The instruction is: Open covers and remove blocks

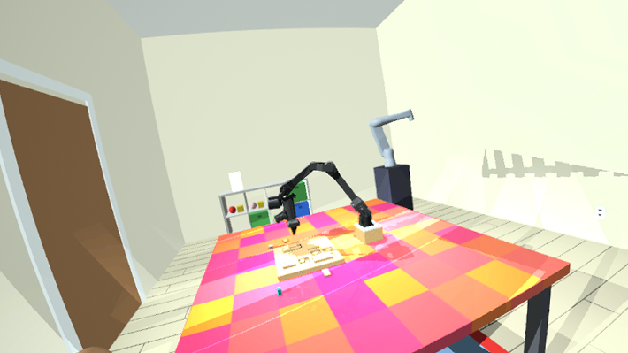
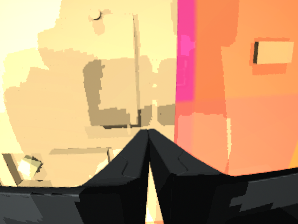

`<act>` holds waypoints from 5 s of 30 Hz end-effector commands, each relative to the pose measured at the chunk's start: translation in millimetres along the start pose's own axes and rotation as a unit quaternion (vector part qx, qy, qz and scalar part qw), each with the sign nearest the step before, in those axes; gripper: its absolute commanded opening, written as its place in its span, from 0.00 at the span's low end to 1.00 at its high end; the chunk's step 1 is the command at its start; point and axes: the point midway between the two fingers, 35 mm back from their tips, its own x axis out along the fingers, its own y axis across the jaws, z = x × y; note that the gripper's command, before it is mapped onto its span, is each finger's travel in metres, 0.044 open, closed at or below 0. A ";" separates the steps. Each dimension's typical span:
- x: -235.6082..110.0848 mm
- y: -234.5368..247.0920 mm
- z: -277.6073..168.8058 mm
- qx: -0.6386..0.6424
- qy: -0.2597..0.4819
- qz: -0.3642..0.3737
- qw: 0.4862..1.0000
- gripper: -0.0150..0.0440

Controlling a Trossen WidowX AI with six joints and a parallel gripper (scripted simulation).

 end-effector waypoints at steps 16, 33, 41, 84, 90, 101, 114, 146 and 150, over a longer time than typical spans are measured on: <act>13.2 -1.0 0.1 -0.002 0.002 -0.002 1.000 0.25; 29.9 -1.4 0.1 -0.002 0.002 -0.002 1.000 0.25; 37.7 -1.5 -0.1 -0.002 0.002 -0.002 1.000 0.25; 58.7 20.8 -7.6 -0.002 0.002 -0.001 1.000 0.25; 58.8 28.7 -7.9 -0.002 0.002 0.000 1.000 0.25; 58.9 40.7 -8.4 -0.002 0.002 0.000 1.000 0.25; 58.9 56.8 -5.1 -0.002 0.002 0.001 1.000 0.25; 58.4 87.2 11.3 -0.002 0.001 0.003 1.000 0.25; 58.3 91.0 14.7 -0.002 0.001 0.003 1.000 0.25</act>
